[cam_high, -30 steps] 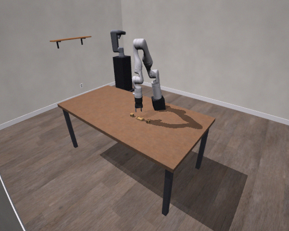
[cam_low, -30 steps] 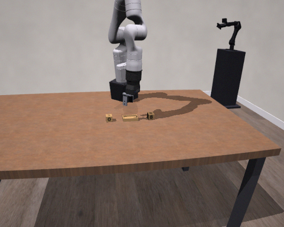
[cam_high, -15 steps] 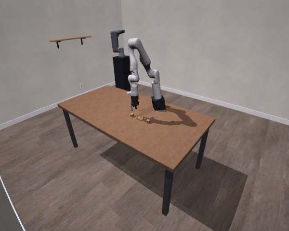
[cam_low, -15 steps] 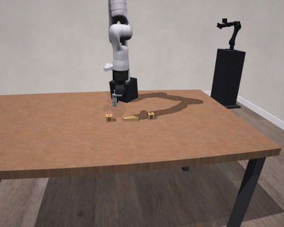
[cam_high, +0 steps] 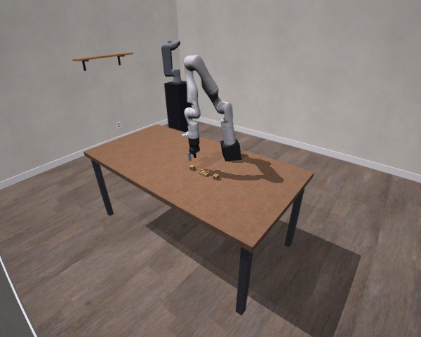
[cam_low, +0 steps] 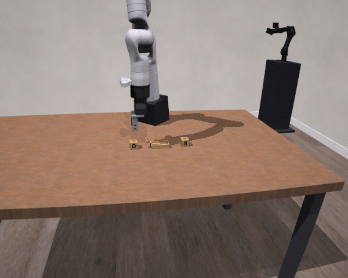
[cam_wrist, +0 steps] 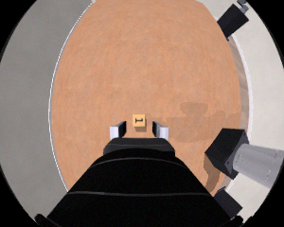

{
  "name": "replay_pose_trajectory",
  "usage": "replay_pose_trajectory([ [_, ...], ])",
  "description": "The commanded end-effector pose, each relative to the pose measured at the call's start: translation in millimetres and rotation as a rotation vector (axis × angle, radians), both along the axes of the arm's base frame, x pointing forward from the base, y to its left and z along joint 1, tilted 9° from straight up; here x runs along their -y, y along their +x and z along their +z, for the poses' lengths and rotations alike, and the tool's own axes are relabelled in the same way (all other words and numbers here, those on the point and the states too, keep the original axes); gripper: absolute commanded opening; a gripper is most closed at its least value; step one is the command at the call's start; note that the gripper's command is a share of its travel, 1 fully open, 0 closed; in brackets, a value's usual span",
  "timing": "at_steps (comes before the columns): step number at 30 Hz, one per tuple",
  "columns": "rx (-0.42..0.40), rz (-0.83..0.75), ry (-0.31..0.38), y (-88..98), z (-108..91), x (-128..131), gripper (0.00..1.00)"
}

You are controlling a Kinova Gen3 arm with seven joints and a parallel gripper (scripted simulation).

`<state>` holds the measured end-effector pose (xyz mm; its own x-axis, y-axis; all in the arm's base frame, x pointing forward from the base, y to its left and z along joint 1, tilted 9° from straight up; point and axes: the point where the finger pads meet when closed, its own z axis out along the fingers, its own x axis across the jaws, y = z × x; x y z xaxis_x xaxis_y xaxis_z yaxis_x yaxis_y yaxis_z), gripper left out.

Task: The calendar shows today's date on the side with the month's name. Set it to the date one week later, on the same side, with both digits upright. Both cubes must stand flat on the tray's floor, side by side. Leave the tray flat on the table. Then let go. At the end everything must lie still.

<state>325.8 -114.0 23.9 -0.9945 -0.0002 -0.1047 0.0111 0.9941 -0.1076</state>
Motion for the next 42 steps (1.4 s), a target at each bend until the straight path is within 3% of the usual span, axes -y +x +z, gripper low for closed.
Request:
replay_pose_trajectory([
  [1, 0.002, -0.004, 0.0, -0.5, 0.8, 3.1, 1.0],
  [6, 0.002, 0.002, -0.001, -0.6, 0.9, 3.6, 1.0],
  [7, 0.002, 0.002, -0.001, -0.6, 0.9, 3.6, 0.9],
  [42, 0.002, 0.002, -0.001, -0.6, 0.9, 3.6, 0.9],
])
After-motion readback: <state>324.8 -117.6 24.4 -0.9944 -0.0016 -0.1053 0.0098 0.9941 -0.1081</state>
